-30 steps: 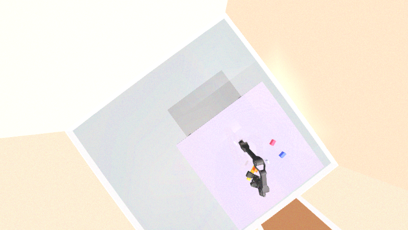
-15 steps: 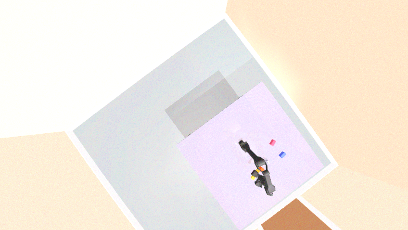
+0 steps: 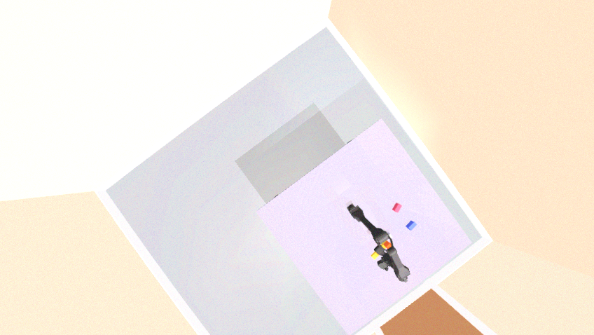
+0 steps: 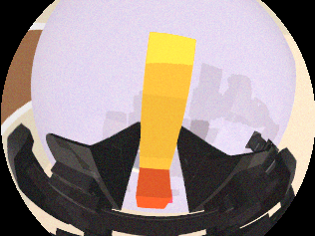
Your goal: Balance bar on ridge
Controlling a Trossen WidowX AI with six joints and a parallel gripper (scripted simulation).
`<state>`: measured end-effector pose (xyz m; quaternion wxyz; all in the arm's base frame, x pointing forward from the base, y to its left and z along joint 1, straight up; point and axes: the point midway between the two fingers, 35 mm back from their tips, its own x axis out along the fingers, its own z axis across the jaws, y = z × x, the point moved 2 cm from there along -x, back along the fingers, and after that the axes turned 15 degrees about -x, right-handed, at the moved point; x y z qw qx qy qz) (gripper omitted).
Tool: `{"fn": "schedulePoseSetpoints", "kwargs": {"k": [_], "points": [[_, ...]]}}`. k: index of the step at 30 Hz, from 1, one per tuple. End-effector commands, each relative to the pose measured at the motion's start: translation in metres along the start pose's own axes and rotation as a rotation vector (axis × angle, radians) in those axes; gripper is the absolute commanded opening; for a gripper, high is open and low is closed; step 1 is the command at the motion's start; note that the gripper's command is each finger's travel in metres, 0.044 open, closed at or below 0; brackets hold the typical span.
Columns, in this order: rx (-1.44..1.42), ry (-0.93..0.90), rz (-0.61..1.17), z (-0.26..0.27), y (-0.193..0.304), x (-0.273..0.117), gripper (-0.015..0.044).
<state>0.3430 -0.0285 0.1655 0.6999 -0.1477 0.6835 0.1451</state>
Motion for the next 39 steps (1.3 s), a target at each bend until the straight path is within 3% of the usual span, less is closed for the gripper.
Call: {"fn": "schedulePoseSetpoints", "kwargs": {"k": [1,27,39], "points": [[0.040,-0.007,-0.005,0.010,0.011,-0.003,0.0000],[0.302,-0.009,0.004,0.051,0.102,-0.003,0.0000],[0.308,-0.009,0.005,0.052,0.106,0.009,0.0000]]}}
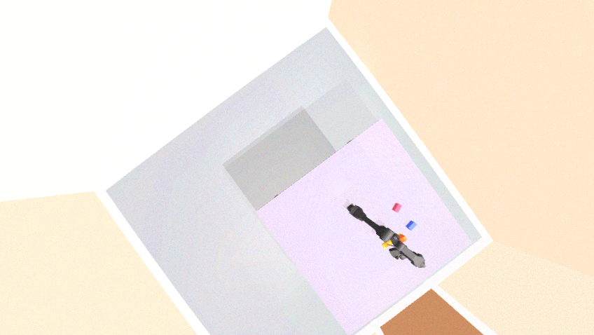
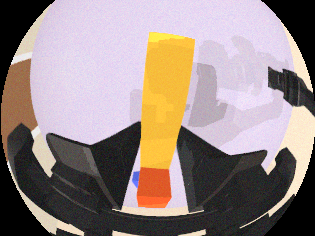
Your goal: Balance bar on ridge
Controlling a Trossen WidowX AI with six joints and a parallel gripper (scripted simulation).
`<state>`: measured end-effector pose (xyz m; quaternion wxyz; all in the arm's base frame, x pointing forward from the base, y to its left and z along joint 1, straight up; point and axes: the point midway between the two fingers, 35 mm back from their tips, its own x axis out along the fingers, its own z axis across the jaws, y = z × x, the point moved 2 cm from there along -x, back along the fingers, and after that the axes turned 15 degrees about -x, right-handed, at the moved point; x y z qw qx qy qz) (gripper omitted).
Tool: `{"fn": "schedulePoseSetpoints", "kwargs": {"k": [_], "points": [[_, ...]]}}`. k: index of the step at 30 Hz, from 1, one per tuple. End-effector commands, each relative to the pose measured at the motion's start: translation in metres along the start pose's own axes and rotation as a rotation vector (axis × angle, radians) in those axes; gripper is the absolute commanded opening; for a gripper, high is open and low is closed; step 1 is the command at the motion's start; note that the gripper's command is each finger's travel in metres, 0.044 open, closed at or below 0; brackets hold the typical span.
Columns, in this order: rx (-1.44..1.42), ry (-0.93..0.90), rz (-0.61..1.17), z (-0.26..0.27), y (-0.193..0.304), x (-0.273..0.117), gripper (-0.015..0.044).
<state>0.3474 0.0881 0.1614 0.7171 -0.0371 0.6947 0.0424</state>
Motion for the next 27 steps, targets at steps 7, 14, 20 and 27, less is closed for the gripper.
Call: {"fn": "schedulePoseSetpoints", "kwargs": {"k": [7,14,20,27], "points": [[0.003,0.000,-0.001,0.000,0.001,0.016,0.0000],[0.003,0.000,-0.001,-0.001,0.000,0.028,0.0000],[0.004,0.000,-0.001,-0.002,0.000,0.036,0.0000],[0.004,0.000,-0.001,-0.002,0.000,0.036,0.0000]]}}
